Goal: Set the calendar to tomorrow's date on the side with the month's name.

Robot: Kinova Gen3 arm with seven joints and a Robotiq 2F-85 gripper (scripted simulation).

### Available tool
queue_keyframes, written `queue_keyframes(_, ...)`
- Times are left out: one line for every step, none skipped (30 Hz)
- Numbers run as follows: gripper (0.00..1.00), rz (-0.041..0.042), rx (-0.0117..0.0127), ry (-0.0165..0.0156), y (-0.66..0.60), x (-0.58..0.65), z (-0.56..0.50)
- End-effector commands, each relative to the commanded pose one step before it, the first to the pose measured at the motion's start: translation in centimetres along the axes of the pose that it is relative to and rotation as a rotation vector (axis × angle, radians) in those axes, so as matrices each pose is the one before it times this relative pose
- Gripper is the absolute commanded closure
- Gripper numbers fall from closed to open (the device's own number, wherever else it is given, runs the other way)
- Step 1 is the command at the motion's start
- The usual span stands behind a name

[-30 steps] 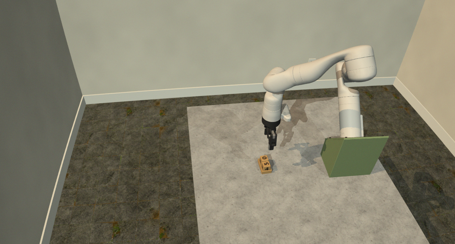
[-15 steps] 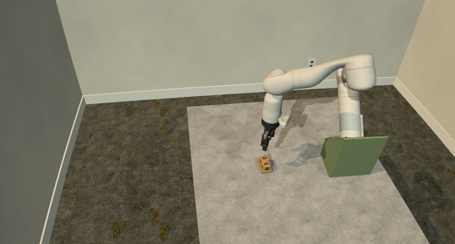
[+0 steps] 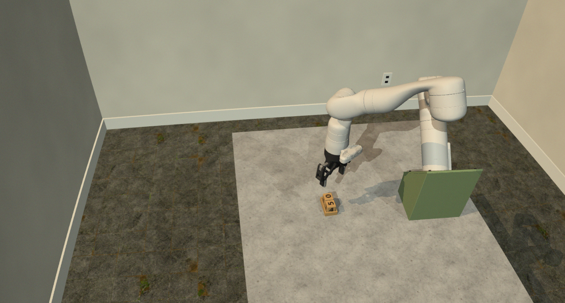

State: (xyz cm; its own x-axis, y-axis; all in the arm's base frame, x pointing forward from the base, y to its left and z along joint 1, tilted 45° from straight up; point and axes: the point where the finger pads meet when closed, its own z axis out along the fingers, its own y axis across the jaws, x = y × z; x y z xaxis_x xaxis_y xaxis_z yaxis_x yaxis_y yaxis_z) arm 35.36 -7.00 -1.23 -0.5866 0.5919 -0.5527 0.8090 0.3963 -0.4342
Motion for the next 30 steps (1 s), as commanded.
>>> queue_keyframes(0.00,0.05518,0.00265,-0.00562,-0.058,-0.073,0.200)
queue_keyframes(0.00,0.02728,-0.00097,-0.00025,0.028,0.002,0.033)
queue_keyframes(0.00,0.02649,-0.00097,-0.00023,0.028,0.003,0.032)
queue_keyframes(0.00,0.02570,-0.00096,-0.00020,0.027,0.004,0.031)
queue_keyframes(0.00,0.00000,0.00000,0.00000,0.000,0.000,0.000)
queue_keyframes(0.00,0.00000,0.00000,0.00000,0.000,0.000,0.000)
queue_keyframes(0.00,0.02489,-0.00095,-0.00018,0.027,0.005,0.030)
queue_keyframes(0.00,0.02408,-0.00094,-0.00015,0.026,0.005,0.029)
queue_keyframes(0.00,0.02326,-0.00093,-0.00013,0.026,0.006,0.028)
queue_keyframes(0.00,0.02243,-0.00091,-0.00010,0.025,0.007,0.027)
queue_keyframes(0.00,0.02159,-0.00089,-0.00008,0.024,0.007,0.026)
queue_keyframes(0.00,0.02075,-0.00087,-0.00006,0.023,0.007,0.025)
queue_keyframes(0.00,0.01991,-0.00084,-0.00004,0.023,0.008,0.024)
queue_keyframes(0.00,0.01906,-0.00082,-0.00003,0.022,0.008,0.023)
queue_keyframes(0.00,0.01821,-0.00079,-0.00001,0.021,0.008,0.022)
queue_keyframes(0.00,0.01737,-0.00076,0.00000,0.020,0.008,0.021)
queue_keyframes(0.00,0.01652,-0.00073,0.00001,0.019,0.008,0.020)
queue_keyframes(0.00,0.01568,-0.00070,0.00002,0.018,0.008,0.019)
queue_keyframes(0.00,0.01484,-0.00067,0.00003,0.017,0.008,0.018)
queue_keyframes(0.00,0.01401,-0.00064,0.00004,0.016,0.008,0.017)
queue_keyframes(0.00,0.01319,-0.00060,0.00005,0.015,0.008,0.016)
queue_keyframes(0.00,0.00000,0.00000,0.00000,0.000,0.000,0.000)
queue_keyframes(0.00,0.00000,0.00000,0.00000,0.000,0.000,0.000)
queue_keyframes(0.00,0.01237,-0.00057,0.00005,0.014,0.008,0.015)
queue_keyframes(0.00,0.01157,-0.00054,0.00005,0.013,0.008,0.014)
queue_keyframes(0.00,0.01078,-0.00050,0.00006,0.012,0.007,0.013)
queue_keyframes(0.00,0.01000,-0.00047,0.00006,0.011,0.007,0.012)
queue_keyframes(0.00,0.00923,-0.00043,0.00006,0.011,0.007,0.011)
queue_keyframes(0.00,0.00849,-0.00040,0.00006,0.010,0.006,0.010)
queue_keyframes(0.00,0.00776,-0.00037,0.00005,0.009,0.006,0.009)
